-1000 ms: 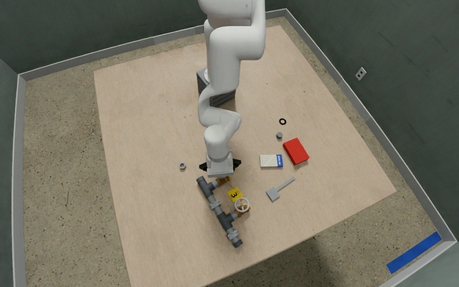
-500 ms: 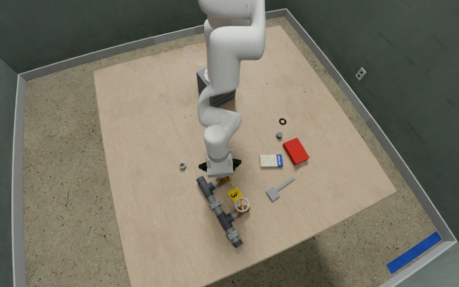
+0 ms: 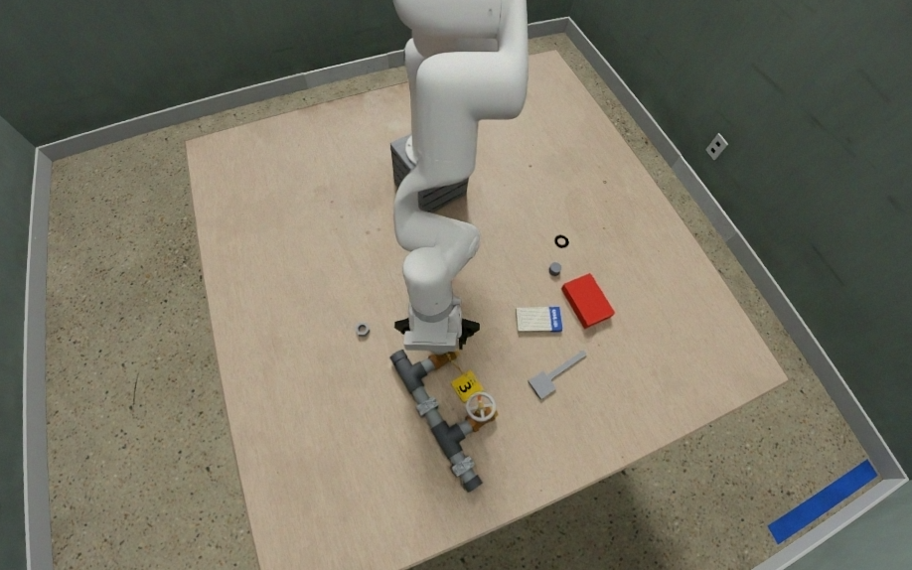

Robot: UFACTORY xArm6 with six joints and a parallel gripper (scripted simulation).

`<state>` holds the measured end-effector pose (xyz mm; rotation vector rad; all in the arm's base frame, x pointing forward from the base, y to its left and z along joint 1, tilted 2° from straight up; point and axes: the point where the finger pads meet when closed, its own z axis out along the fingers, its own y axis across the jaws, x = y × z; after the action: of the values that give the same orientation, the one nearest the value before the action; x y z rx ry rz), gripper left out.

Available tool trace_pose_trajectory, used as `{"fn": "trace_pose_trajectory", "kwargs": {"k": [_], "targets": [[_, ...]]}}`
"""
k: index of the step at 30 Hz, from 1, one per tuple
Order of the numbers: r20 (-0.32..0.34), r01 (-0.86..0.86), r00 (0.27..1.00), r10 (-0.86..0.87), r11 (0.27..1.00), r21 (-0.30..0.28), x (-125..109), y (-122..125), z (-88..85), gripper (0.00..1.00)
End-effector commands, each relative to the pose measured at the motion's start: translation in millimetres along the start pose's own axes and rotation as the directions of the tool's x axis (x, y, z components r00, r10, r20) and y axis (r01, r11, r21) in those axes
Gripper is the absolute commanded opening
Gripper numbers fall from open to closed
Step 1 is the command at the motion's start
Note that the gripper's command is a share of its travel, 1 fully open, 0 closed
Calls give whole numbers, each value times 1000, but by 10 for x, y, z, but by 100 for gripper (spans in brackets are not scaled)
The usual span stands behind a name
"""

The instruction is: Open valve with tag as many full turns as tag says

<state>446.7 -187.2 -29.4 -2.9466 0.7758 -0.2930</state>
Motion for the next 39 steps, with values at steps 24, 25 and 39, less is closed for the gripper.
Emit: {"fn": "trace_pose_trajectory", "kwargs": {"k": [24, 25, 39], "targets": [[-10, -868, 497, 868, 497, -6, 17, -3, -11, 100], [-10, -868, 497, 868, 497, -6, 17, -3, -11, 100], [-10, -868, 497, 868, 497, -6, 17, -3, -11, 100]]}}
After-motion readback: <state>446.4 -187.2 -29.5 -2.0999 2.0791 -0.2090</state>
